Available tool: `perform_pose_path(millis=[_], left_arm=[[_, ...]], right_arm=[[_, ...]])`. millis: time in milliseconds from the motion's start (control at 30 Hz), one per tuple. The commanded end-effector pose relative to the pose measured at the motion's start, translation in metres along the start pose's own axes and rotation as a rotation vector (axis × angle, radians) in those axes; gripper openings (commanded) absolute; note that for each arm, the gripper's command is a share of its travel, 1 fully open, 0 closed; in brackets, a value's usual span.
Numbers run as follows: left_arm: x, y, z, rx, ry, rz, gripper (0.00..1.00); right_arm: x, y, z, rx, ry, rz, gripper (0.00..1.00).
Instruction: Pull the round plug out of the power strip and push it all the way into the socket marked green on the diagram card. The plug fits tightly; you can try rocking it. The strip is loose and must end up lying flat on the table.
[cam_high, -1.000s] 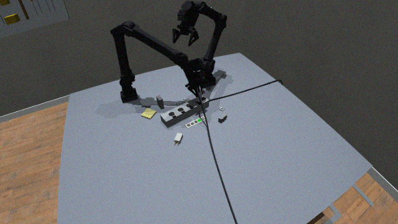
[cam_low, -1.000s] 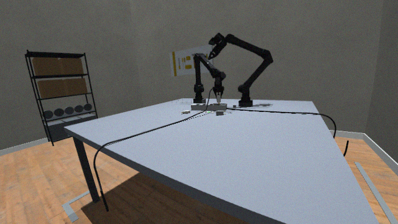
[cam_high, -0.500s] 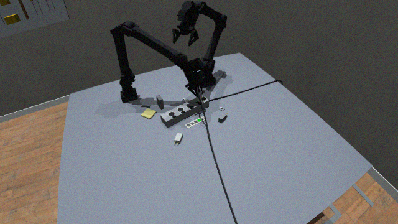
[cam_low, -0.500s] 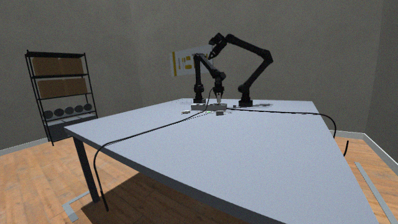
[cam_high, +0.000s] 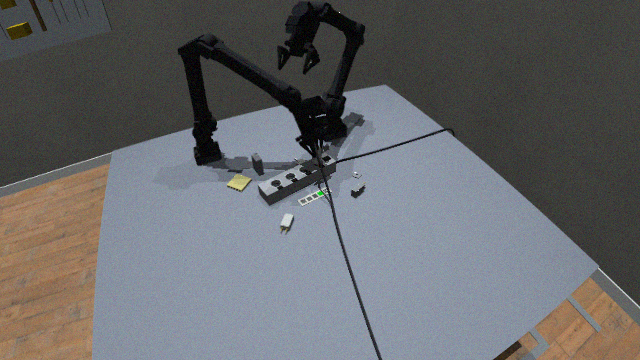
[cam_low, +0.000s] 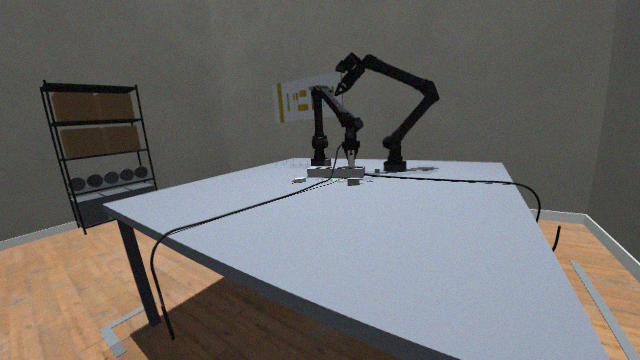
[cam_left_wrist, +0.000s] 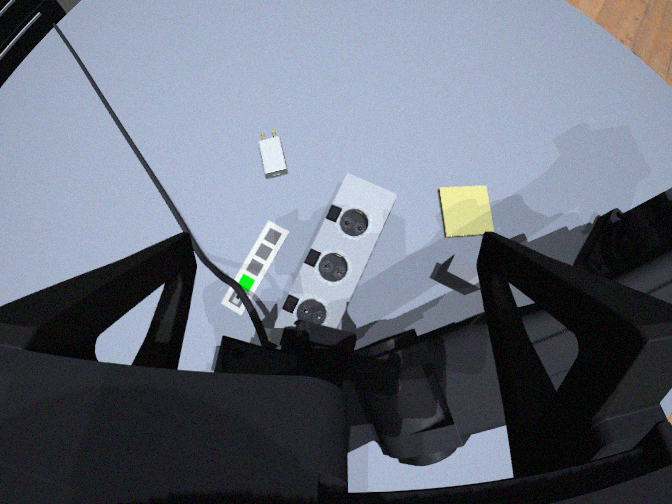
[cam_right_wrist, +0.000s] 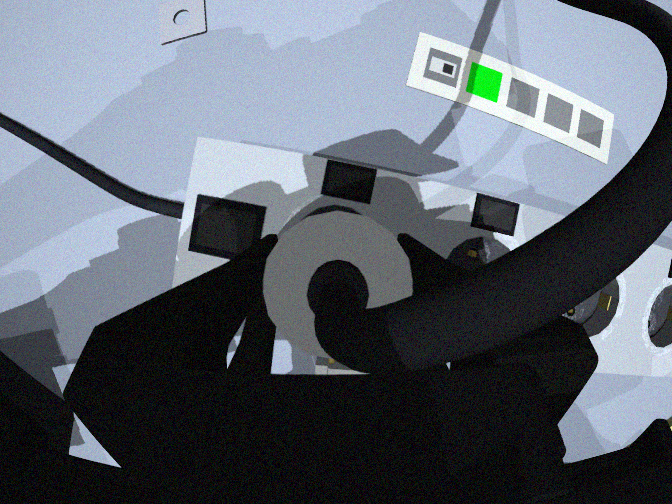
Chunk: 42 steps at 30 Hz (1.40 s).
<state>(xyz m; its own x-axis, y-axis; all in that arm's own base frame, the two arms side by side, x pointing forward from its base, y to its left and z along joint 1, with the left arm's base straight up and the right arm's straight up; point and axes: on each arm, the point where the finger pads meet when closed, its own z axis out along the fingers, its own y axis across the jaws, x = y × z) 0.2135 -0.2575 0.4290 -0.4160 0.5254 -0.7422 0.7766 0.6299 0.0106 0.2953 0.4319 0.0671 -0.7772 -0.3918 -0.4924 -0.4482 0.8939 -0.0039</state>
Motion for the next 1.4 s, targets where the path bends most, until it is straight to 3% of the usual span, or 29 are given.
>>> perform_pose_path(millis=[0,267,633,1233,1367], left_arm=[[-0.029,-0.003,-0.029,0.005,-0.077,-0.008,1.0],[-0.029,-0.003,-0.029,0.005,-0.077,-0.008,1.0],[-0.029,-0.003,-0.029,0.005,-0.077,-0.008,1.0],[-0.029,-0.003,-0.029,0.005,-0.077,-0.008,1.0],[-0.029,-0.003,-0.029,0.005,-0.077,-0.008,1.0]], right_arm=[[-0.007,0.01,0.003,0.0,0.009,-0.014,0.33],[0.007,0.007,0.003,-0.004,-0.011,-0.011,0.33],[-0.004,0.013,-0.001,-0.016,-0.028,-0.005,0.33],[0.021,0.009,0.029,0.0,-0.005,-0.028,0.33],[0.008,0.012,0.015,-0.002,-0.006,-0.023,0.33]])
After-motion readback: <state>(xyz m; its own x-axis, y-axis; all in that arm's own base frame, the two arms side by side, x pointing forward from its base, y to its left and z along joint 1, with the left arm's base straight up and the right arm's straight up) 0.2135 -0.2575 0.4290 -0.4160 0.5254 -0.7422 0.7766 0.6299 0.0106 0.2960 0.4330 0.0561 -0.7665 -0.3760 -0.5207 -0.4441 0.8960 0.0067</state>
